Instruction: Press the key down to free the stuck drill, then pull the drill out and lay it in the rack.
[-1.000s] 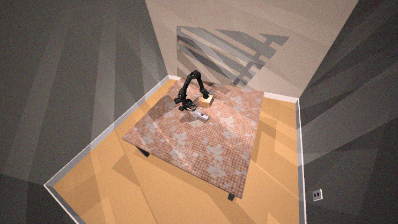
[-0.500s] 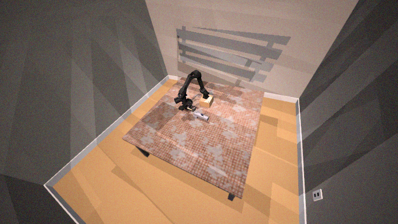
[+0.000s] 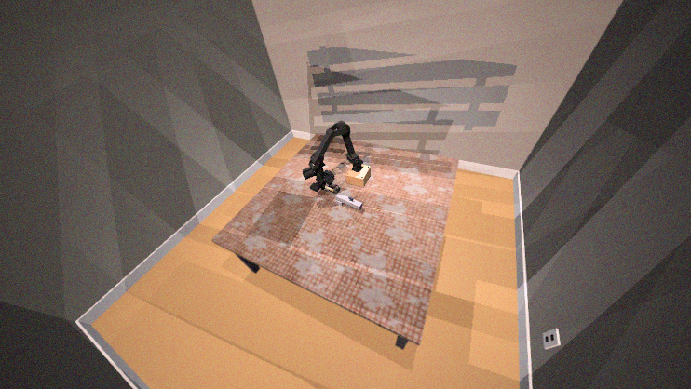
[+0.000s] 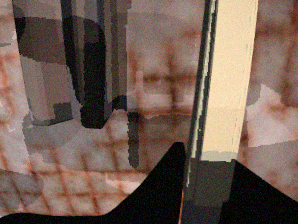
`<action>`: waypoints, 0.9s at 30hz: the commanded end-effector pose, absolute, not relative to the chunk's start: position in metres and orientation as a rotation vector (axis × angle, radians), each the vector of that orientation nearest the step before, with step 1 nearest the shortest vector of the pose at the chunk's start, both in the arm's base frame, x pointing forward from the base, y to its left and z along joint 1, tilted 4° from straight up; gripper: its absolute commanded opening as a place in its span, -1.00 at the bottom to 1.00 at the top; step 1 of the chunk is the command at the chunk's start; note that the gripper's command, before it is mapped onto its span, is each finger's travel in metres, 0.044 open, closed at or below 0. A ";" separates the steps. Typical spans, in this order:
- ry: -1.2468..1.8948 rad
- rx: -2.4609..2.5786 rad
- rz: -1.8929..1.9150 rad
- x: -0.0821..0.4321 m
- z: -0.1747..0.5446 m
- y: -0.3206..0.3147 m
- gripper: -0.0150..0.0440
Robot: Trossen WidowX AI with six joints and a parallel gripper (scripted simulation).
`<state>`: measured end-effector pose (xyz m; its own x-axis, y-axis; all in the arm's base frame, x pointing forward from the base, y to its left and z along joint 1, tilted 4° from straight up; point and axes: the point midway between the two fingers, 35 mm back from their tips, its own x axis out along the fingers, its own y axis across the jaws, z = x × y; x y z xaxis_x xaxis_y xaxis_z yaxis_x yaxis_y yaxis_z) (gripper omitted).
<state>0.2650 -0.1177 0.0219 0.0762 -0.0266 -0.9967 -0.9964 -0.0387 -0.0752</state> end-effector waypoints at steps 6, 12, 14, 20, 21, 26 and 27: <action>1.146 -1.298 1.167 0.266 0.027 -0.117 -0.49; 1.146 -1.298 1.167 0.266 0.029 -0.117 -0.49; 1.146 -1.298 1.167 0.266 0.029 -0.117 -0.49; 1.145 -1.298 1.167 0.266 0.031 -0.116 -0.49; 1.145 -1.298 1.167 0.266 0.031 -0.116 -0.49; 1.145 -1.298 1.167 0.267 0.032 -0.116 -0.49; 1.145 -1.298 1.167 0.267 0.033 -0.116 -0.49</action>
<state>0.2648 -0.1160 0.0303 0.0767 -0.0264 -0.9967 -0.9962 -0.0437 -0.0755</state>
